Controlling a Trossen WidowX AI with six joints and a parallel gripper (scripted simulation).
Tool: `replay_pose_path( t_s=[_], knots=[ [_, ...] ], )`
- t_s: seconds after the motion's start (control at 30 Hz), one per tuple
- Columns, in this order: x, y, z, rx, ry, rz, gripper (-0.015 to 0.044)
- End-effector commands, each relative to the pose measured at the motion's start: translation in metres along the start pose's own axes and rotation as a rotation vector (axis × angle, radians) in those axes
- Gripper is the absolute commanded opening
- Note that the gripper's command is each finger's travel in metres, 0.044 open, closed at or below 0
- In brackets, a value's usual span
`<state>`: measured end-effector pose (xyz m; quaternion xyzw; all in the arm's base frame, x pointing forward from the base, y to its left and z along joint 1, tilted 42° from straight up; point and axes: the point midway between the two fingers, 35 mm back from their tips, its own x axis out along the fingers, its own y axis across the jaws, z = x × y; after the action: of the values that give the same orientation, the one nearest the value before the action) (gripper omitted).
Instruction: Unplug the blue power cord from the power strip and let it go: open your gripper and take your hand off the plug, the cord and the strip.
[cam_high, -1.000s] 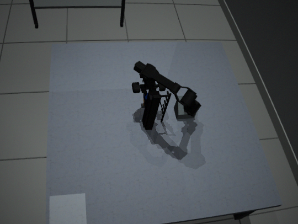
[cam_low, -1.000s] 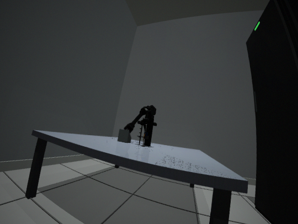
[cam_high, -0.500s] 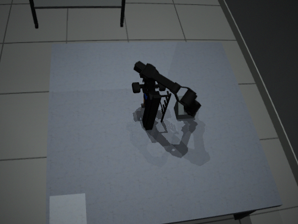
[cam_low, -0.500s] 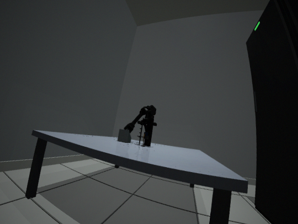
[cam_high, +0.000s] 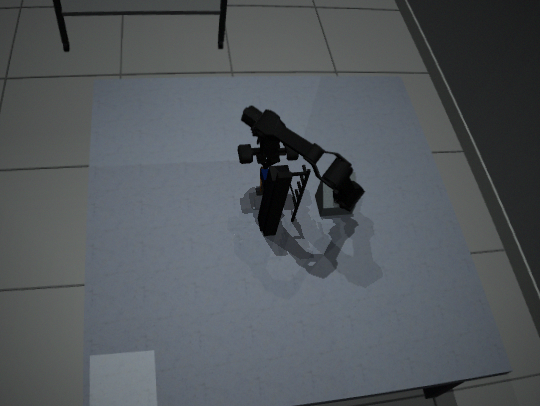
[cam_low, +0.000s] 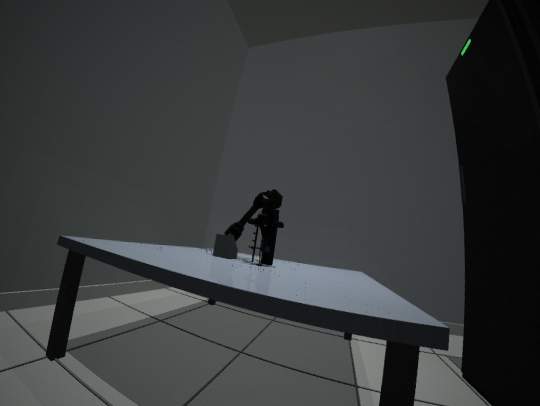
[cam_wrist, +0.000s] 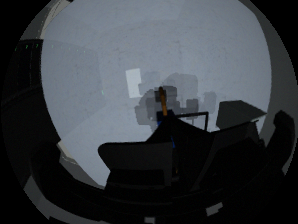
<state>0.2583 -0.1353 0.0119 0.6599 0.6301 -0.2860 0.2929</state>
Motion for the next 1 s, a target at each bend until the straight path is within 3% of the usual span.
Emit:
replay_pose_path(
  t_s=[0.0,0.97],
  knots=[
    [-0.002,0.001,0.008,-0.005,-0.006,0.002,0.0],
    [-0.001,-0.003,0.055,-0.003,-0.006,0.003,0.0]
  ],
)
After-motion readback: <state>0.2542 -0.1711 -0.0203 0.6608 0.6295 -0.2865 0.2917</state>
